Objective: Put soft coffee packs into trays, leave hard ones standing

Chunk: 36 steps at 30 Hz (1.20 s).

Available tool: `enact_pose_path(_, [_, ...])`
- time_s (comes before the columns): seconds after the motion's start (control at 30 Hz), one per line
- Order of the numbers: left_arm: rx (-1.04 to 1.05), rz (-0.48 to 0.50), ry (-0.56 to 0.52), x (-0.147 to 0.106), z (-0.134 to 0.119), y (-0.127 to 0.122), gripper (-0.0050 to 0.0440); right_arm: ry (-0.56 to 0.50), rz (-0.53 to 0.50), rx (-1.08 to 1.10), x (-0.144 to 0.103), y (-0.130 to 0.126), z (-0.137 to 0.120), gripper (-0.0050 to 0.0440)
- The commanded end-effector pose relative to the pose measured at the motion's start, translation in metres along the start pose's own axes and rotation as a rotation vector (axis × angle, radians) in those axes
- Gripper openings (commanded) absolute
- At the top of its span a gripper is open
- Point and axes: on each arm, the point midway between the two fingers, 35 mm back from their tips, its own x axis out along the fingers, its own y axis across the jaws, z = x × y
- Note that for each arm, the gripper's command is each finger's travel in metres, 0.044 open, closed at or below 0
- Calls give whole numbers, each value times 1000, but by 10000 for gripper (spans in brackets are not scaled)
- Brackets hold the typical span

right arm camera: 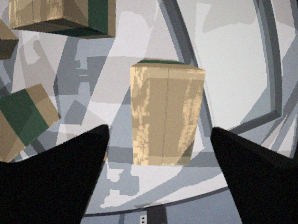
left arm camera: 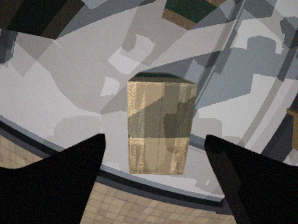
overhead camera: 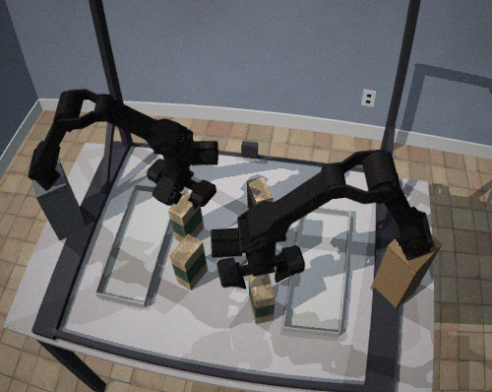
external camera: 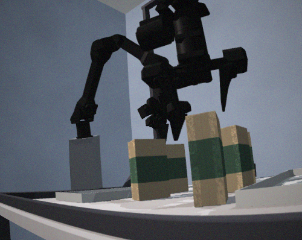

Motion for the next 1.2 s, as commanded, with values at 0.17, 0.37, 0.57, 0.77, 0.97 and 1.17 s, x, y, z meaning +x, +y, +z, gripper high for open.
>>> enact_pose_path(0.17, [2,10,-4,10,0,3,358,4,13,-1,8,3,0,353])
enact_pose_path(0.37, [2,10,-4,16,0,3,358,4,13,-1,14,3,0,353])
enact_pose_path(0.57, [2,10,-4,24,1,3,358,4,13,-1,22,4,0,353])
enact_pose_path(0.77, [2,10,-3,32,1,3,358,4,13,-1,30,4,0,353])
enact_pose_path(0.97, [2,10,-3,37,1,3,358,3,13,-1,35,4,0,353])
enact_pose_path(1.17, [2,10,-3,45,1,3,358,3,13,-1,43,4,0,353])
